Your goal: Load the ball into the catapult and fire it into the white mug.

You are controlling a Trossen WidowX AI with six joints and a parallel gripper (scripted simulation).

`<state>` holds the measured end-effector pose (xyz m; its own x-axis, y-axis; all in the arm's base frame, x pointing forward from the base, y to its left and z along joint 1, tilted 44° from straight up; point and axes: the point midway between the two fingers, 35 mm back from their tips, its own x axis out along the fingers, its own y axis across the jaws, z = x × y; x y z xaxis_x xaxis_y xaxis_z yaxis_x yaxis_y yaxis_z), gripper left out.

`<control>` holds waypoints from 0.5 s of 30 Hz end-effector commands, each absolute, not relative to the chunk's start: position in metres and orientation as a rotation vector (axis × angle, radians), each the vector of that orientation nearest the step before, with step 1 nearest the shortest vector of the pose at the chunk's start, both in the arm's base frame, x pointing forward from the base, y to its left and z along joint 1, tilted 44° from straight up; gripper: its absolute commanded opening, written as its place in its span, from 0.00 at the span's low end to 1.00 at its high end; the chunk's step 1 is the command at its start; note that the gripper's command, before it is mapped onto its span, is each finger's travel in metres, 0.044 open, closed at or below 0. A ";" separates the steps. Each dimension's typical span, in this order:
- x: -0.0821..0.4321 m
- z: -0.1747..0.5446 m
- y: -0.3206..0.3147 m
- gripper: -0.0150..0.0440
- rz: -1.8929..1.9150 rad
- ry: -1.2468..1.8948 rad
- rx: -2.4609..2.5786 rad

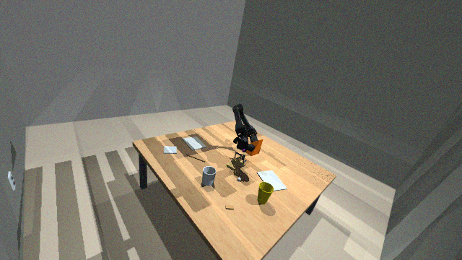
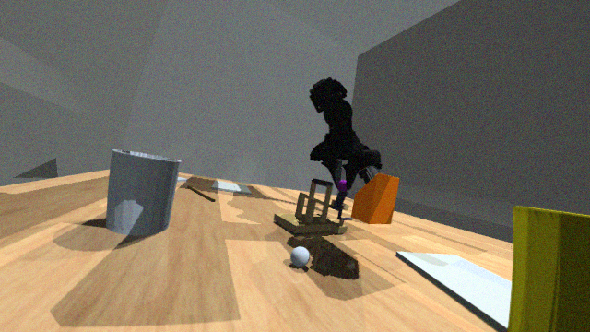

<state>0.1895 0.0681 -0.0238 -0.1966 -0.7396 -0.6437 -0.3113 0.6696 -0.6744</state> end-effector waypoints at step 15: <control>0.189 -0.043 0.050 0.25 -0.496 1.790 -0.837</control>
